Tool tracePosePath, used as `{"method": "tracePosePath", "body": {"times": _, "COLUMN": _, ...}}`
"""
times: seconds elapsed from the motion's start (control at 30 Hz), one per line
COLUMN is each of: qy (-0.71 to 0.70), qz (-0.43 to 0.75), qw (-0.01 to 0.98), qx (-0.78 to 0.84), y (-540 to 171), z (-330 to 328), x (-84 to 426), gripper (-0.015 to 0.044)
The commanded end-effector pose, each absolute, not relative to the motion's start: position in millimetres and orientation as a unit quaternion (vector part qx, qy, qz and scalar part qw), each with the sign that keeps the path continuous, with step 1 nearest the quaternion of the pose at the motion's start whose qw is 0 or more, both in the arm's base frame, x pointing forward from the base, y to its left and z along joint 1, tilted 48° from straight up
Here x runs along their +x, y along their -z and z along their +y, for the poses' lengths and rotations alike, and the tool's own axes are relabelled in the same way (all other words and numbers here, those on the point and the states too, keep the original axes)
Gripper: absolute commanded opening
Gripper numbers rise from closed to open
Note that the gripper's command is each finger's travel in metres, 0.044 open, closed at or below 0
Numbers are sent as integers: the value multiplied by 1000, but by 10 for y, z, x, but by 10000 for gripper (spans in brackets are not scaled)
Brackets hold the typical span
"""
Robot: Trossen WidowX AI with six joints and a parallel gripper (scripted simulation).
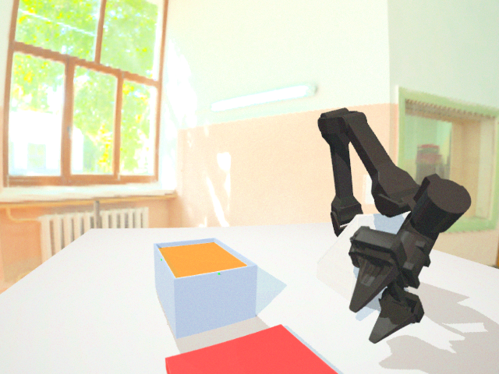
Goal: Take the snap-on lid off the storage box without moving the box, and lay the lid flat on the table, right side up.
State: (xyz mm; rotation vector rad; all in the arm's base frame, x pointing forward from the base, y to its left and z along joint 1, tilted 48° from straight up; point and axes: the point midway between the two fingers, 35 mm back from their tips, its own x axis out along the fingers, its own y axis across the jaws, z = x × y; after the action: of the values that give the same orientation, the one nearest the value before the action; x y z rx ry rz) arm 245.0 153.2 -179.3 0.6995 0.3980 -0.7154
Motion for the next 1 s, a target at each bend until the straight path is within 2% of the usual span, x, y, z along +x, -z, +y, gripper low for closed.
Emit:
{"method": "tracePosePath", "body": {"times": 0.0, "qy": 343, "qz": 188, "qw": 860, "qx": 329, "y": 1781, "z": 1503, "x": 2406, "gripper": 440}}
{"method": "tracePosePath", "body": {"times": 0.97, "qy": 343, "qz": 190, "qw": 859, "qx": 329, "y": 1391, "z": 1940, "x": 2295, "gripper": 440}}
